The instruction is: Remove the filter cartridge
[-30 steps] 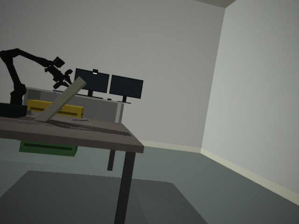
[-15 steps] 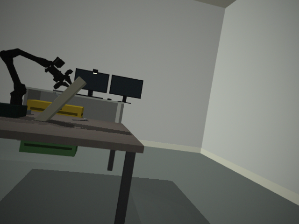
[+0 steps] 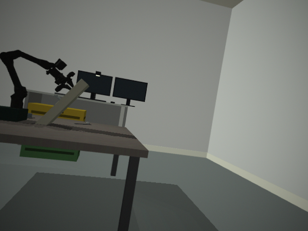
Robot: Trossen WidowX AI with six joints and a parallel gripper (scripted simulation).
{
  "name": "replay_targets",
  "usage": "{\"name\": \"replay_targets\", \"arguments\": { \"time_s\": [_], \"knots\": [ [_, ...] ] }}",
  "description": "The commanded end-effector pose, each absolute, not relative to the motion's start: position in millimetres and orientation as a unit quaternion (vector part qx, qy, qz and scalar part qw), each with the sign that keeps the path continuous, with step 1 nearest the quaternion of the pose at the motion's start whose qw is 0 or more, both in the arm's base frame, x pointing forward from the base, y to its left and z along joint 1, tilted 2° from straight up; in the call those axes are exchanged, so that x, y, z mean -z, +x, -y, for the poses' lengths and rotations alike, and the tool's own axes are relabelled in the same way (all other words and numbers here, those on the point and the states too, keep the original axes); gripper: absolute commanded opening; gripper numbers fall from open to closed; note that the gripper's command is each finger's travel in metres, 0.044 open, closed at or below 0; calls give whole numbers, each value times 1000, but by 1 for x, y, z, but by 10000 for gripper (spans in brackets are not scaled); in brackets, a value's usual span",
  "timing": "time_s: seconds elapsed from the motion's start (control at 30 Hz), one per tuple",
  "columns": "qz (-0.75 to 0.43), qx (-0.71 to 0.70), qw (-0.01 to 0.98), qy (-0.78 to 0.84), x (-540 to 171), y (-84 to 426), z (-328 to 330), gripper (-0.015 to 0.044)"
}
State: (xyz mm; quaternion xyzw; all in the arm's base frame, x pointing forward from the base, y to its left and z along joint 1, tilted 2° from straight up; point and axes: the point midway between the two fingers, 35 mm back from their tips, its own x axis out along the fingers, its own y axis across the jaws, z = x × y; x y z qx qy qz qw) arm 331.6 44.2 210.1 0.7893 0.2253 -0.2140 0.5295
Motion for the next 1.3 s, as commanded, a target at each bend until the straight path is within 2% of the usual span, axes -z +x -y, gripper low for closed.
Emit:
{"name": "replay_targets", "arguments": {
  "time_s": [0.0, 0.1, 0.5, 1.27],
  "knots": [
    [-224, 214, 530, 789, -210, 332, -44, 0],
    [-227, 212, 539, 783, -209, 333, -44, 0],
    [-263, 167, 677, 667, -206, 337, -44, 0],
    [-307, 51, 883, 351, -206, 337, -44, 0]
  ]
}}
